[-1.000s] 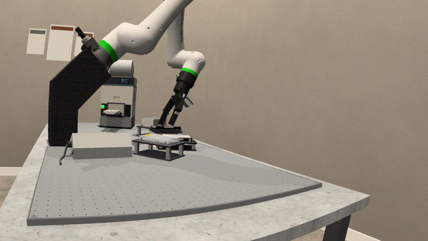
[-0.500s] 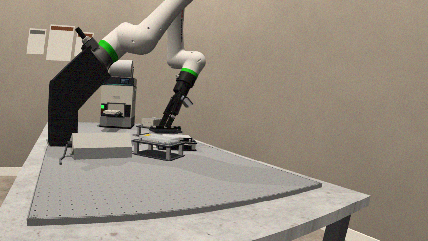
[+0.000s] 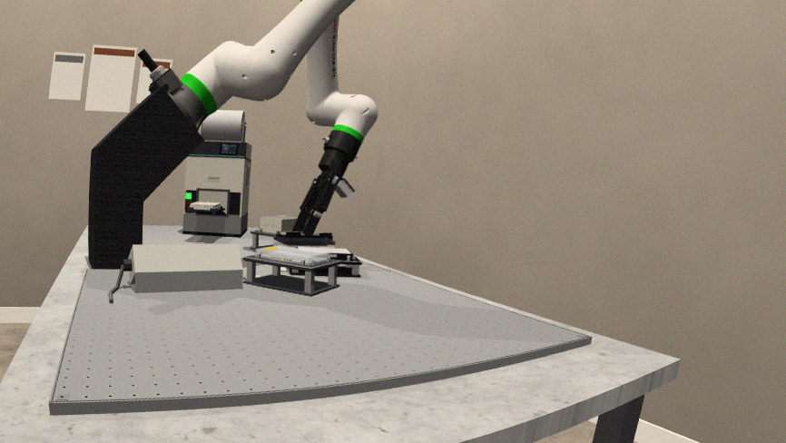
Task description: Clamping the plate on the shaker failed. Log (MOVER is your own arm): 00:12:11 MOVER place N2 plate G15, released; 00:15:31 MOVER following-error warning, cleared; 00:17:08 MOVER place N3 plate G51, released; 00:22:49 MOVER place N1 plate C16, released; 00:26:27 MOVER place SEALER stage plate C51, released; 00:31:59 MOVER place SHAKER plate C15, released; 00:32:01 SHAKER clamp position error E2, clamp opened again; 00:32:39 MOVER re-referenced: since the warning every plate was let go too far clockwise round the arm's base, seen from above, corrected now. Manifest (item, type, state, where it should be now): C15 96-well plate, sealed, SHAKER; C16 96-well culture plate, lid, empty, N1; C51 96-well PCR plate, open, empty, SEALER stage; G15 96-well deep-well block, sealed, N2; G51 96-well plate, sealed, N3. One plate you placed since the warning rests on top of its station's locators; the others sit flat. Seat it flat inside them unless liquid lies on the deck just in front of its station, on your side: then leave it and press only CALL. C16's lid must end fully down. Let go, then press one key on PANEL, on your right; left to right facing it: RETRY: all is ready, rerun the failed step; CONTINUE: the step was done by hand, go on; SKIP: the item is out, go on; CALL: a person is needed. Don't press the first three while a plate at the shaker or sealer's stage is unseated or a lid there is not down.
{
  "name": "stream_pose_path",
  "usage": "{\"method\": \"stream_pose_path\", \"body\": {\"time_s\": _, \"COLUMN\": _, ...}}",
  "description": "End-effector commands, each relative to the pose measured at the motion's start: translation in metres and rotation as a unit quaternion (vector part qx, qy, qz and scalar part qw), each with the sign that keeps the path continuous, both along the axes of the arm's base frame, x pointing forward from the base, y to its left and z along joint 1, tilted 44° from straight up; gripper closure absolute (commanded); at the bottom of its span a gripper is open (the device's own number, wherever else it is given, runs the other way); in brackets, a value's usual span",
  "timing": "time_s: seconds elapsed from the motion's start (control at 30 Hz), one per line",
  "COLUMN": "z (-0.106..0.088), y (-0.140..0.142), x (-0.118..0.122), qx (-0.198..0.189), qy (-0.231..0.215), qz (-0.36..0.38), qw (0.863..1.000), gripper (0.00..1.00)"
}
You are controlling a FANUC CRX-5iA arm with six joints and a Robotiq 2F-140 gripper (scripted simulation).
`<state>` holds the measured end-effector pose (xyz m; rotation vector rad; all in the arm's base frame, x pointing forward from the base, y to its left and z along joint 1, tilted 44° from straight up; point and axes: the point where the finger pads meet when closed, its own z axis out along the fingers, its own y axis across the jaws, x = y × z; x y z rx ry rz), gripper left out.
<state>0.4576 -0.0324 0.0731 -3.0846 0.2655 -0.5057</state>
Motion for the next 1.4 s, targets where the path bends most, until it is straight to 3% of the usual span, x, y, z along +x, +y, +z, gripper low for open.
{"method": "stream_pose_path", "body": {"time_s": 0.0, "z": 0.0, "y": 0.0, "x": 0.0, "qx": 0.0, "qy": -0.001, "qz": 0.0, "qw": 1.0, "gripper": 0.9}}
{"method": "stream_pose_path", "body": {"time_s": 0.4, "z": 0.0, "y": 0.0, "x": 0.0, "qx": 0.0, "qy": -0.001, "qz": 0.0, "qw": 1.0, "gripper": 0.9}}
{"method": "stream_pose_path", "body": {"time_s": 1.37, "z": 0.033, "y": -0.001, "x": -0.031, "qx": 0.0, "qy": 0.0, "qz": 0.0, "qw": 1.0, "gripper": 0.9}}
